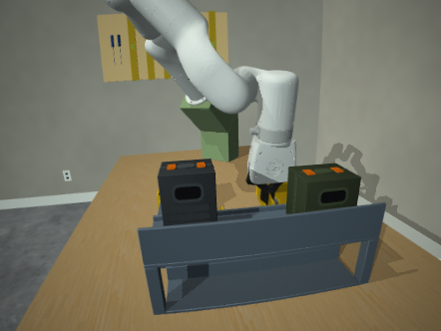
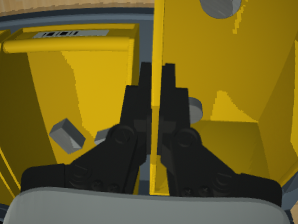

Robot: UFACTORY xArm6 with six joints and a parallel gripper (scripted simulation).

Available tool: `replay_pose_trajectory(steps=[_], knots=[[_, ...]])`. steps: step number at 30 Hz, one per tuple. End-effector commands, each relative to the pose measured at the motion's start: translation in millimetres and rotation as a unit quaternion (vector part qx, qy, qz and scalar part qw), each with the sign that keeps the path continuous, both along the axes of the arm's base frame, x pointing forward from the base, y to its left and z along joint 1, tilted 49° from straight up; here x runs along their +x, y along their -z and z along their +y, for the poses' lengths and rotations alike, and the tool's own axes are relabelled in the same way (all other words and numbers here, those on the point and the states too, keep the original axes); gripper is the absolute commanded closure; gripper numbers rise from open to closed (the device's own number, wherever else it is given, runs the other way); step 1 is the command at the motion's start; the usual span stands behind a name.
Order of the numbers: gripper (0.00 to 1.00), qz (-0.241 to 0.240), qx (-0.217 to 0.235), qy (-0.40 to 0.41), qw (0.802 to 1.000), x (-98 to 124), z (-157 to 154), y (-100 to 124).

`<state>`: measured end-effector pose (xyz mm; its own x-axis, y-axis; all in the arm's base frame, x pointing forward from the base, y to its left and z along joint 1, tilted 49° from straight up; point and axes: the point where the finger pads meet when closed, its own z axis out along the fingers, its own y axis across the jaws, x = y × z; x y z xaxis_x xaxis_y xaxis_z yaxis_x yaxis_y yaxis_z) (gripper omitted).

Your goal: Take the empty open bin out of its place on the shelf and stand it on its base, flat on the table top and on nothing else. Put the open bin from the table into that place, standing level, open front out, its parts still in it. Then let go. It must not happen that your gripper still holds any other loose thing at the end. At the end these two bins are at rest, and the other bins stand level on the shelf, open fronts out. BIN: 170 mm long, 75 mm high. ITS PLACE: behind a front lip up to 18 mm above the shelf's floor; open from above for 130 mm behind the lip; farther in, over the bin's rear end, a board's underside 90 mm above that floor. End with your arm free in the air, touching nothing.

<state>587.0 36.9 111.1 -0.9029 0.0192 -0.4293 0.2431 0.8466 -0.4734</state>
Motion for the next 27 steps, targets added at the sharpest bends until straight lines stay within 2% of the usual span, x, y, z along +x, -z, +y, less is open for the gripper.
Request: replay_pose_trajectory(steps=[1, 27], knots=[[1.0, -0.002, 0.0, -0.001, 1.0, 1.0, 1.2, -1.6], [1.0, -0.012, -0.002, -0.007, 1.0, 10.3, 1.4, -6.8]])
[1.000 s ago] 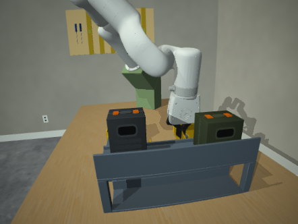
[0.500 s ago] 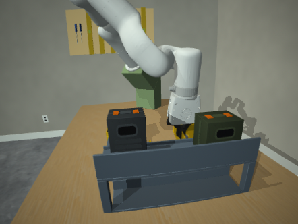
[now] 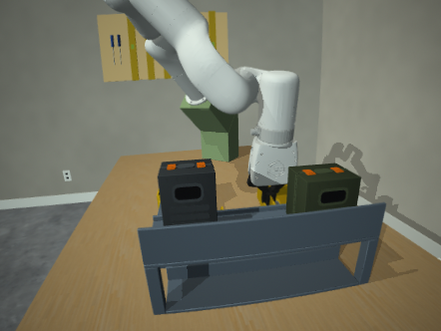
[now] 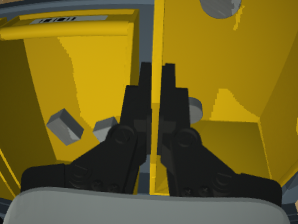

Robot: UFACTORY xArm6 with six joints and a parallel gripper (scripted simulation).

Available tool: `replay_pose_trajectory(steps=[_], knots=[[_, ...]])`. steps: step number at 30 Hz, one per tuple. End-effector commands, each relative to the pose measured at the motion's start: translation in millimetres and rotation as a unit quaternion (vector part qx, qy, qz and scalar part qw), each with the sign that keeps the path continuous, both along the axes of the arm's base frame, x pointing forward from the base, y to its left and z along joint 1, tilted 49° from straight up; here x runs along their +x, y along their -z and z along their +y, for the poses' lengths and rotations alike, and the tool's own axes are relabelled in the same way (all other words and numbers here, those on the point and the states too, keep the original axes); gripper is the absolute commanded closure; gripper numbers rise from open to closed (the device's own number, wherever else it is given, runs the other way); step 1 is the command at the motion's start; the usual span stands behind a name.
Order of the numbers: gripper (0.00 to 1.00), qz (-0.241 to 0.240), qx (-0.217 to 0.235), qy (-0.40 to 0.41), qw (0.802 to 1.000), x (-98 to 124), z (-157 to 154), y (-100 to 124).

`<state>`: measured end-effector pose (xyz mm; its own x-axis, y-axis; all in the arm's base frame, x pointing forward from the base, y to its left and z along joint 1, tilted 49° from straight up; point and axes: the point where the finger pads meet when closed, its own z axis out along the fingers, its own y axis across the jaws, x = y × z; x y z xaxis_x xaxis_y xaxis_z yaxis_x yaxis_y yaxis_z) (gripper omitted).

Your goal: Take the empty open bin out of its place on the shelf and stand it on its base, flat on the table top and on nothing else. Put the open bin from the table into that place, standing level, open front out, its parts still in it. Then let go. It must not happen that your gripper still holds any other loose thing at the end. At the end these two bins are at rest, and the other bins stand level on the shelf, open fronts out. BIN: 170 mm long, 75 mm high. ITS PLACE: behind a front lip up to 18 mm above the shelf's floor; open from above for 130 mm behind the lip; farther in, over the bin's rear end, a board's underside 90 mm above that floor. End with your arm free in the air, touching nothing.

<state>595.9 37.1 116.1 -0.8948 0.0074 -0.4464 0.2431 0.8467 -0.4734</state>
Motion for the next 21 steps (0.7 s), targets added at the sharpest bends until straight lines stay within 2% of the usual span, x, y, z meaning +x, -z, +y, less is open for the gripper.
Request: replay_pose_trajectory(steps=[1, 21], knots=[[1.0, -0.003, 0.0, -0.002, 1.0, 1.9, 1.2, -2.1], [1.0, -0.009, -0.002, -0.005, 1.0, 7.7, 1.4, -5.4]])
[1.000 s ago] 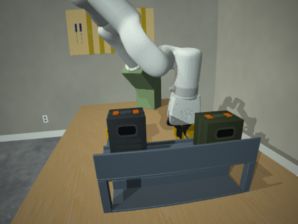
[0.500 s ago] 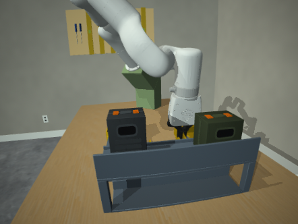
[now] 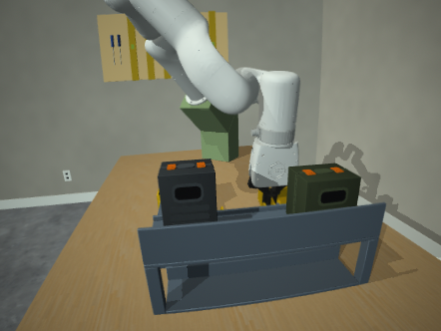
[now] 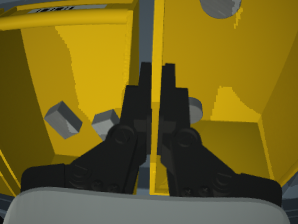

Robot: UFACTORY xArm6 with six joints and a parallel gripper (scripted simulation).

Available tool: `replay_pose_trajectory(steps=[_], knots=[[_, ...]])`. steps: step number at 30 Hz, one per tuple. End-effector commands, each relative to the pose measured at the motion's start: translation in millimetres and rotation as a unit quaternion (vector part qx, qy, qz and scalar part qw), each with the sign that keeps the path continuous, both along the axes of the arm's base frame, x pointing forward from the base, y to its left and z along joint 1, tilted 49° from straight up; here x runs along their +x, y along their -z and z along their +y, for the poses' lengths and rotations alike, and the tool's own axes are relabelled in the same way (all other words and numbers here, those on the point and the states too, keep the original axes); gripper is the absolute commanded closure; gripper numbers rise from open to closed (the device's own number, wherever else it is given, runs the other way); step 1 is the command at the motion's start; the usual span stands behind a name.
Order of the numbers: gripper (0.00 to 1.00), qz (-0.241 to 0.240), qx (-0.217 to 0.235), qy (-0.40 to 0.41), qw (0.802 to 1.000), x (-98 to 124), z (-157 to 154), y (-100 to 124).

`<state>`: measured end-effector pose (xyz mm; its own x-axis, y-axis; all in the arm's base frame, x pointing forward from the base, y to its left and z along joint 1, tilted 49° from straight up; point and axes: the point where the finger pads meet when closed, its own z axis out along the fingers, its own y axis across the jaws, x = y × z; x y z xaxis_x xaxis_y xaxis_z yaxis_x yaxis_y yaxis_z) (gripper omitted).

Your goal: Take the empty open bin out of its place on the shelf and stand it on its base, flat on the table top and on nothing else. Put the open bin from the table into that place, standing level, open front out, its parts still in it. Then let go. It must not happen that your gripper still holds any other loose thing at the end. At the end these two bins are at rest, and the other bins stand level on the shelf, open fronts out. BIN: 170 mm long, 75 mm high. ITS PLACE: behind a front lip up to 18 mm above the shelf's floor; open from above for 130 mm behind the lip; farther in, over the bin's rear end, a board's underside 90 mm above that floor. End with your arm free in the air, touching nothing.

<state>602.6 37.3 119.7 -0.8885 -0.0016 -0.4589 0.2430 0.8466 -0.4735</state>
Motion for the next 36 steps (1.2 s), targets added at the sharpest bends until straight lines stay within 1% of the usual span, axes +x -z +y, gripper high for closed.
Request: replay_pose_trajectory(steps=[1, 19, 36], knots=[[1.0, -0.002, 0.0, -0.001, 1.0, 1.1, 1.2, -1.7], [1.0, -0.002, 0.0, -0.001, 1.0, 1.2, 1.2, -1.8], [1.0, -0.015, -0.003, -0.009, 1.0, 1.4, 0.0, 0.2]])
